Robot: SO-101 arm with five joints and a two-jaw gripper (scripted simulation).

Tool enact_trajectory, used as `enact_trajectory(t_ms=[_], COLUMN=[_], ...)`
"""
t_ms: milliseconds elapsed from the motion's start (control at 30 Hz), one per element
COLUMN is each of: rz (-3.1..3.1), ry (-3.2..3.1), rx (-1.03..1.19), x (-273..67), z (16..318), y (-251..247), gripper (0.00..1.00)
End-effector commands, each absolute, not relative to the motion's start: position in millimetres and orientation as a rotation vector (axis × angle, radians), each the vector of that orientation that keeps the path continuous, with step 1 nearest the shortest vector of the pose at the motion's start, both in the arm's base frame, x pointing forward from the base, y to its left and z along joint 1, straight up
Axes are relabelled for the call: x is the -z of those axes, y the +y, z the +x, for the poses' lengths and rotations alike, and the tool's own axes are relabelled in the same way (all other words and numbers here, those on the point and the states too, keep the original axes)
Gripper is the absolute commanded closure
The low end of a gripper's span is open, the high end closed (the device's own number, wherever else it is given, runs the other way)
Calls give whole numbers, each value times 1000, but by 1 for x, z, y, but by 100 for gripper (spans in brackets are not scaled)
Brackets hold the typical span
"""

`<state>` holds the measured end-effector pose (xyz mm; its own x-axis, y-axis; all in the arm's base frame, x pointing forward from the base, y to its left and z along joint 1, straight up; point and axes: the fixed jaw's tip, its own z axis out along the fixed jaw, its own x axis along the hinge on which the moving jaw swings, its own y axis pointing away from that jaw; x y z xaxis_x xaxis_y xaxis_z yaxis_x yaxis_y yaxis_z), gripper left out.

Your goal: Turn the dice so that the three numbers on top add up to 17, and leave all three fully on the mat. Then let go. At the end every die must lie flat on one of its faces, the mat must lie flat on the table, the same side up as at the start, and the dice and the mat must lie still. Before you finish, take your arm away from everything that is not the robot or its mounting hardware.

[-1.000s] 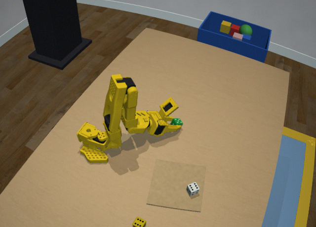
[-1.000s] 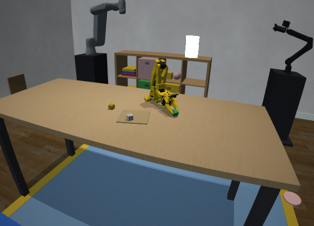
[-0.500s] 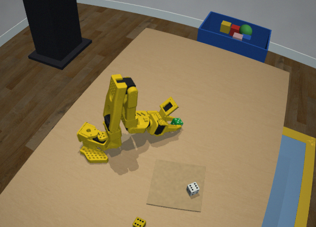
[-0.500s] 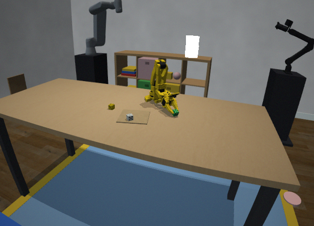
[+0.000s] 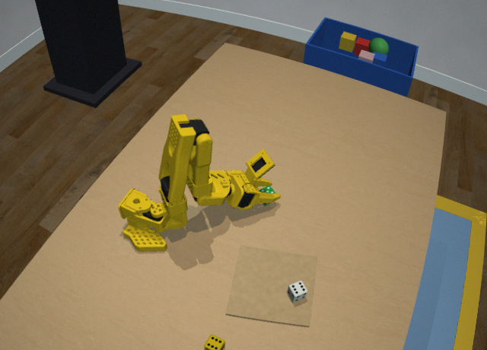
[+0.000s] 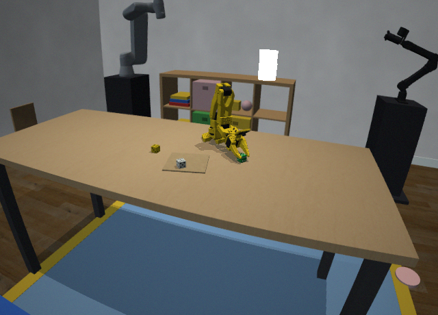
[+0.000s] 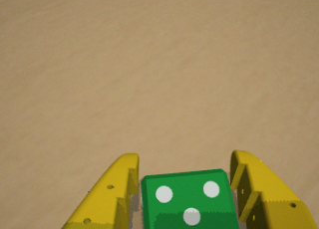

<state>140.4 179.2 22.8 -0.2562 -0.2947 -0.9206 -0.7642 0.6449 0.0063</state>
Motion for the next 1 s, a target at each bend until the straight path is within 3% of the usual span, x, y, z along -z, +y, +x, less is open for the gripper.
enact_trajectory(t_ms=[0, 467, 967], rz=[-833, -833, -706], ry=[1801, 1801, 1863], rx=[-594, -594, -693], x=[-28, -28, -30], z=[141, 141, 139], y=[184, 184, 183], gripper=[79, 68, 67])
